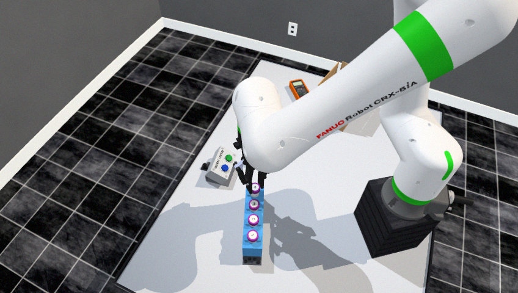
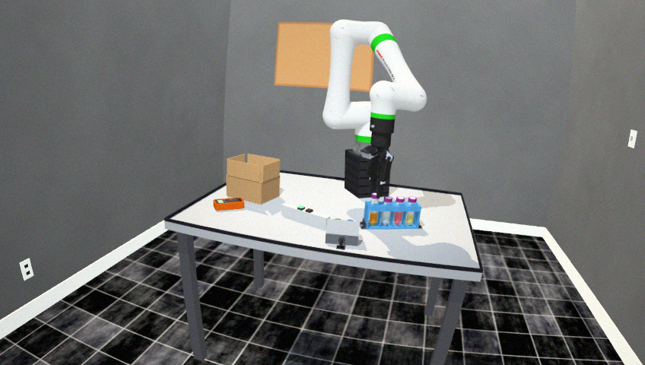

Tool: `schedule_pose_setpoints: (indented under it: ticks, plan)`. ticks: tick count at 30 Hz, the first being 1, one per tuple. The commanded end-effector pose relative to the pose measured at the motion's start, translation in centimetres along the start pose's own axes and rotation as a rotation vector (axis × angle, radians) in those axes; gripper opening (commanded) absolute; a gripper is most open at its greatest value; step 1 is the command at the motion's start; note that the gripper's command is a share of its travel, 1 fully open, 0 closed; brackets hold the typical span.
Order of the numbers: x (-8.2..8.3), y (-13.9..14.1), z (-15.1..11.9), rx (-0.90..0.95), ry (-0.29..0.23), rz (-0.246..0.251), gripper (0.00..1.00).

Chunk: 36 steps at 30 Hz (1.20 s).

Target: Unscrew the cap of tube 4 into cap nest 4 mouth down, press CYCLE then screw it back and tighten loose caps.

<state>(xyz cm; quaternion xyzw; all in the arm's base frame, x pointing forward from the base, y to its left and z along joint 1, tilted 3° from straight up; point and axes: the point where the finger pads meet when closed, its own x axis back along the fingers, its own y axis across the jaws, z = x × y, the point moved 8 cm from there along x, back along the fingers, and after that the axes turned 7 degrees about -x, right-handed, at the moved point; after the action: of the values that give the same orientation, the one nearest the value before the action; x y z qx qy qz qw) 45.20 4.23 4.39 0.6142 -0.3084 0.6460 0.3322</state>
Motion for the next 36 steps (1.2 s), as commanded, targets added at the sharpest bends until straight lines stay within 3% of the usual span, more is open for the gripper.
schedule_pose_setpoints:
  ticks: [1,36]
  plan:
    - [0.0,-0.1,0.0,0.0,0.001,0.002,0.3]
    - [-1.0,-0.1,0.0,0.0,0.001,0.002,0.3]
